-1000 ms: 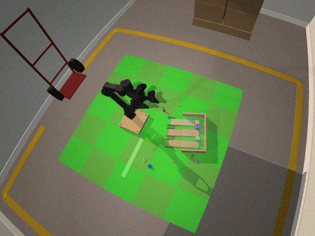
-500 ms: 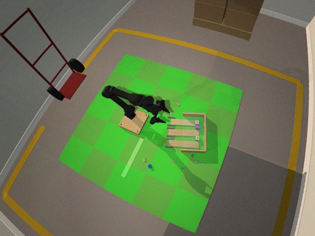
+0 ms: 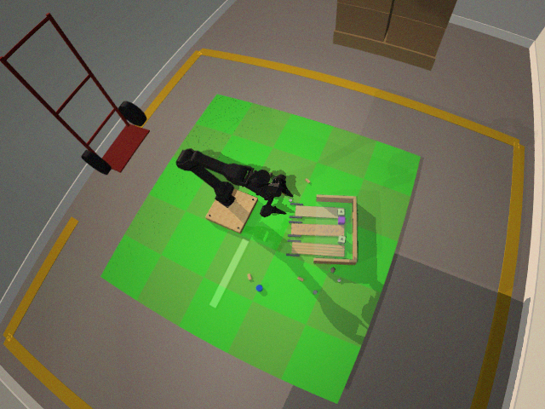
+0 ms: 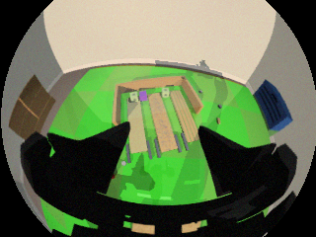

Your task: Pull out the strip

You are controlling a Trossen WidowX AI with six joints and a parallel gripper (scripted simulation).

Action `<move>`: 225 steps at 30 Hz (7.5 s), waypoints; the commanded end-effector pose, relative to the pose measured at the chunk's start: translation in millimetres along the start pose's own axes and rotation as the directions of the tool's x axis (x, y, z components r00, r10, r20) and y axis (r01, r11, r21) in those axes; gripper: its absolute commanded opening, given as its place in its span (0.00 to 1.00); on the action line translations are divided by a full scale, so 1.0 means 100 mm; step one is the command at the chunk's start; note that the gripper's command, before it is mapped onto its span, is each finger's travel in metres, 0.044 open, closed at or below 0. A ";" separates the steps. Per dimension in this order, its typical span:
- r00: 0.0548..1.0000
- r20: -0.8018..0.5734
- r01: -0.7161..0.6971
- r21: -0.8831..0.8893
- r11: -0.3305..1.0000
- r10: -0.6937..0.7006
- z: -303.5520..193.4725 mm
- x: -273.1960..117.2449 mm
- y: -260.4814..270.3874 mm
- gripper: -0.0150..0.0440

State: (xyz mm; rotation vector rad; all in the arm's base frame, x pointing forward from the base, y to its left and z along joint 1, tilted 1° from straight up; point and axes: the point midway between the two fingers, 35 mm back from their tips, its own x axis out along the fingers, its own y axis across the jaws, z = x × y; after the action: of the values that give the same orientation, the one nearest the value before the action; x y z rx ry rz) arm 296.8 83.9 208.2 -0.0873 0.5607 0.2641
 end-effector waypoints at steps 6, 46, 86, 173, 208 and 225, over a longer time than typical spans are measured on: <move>0.992 -0.125 -0.026 -0.017 1.000 0.024 -0.03 0.15 0.09 0.75; 0.577 -0.816 -0.224 -0.144 0.964 0.012 -0.78 1.24 0.76 0.25; 0.577 -0.817 -0.224 -0.144 0.964 0.012 -1.17 1.47 0.73 0.25; 0.576 -0.817 -0.224 -0.144 0.964 0.011 -1.24 1.30 0.67 0.25; 0.573 -0.820 -0.224 -0.145 0.964 0.010 -1.62 0.95 0.53 0.25; 0.571 -0.821 -0.224 -0.145 0.964 0.010 -1.77 0.75 0.46 0.25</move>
State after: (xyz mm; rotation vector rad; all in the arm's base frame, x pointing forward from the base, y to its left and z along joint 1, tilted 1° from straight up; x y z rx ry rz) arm 265.2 123.7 24.1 -0.4159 1.4569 0.4241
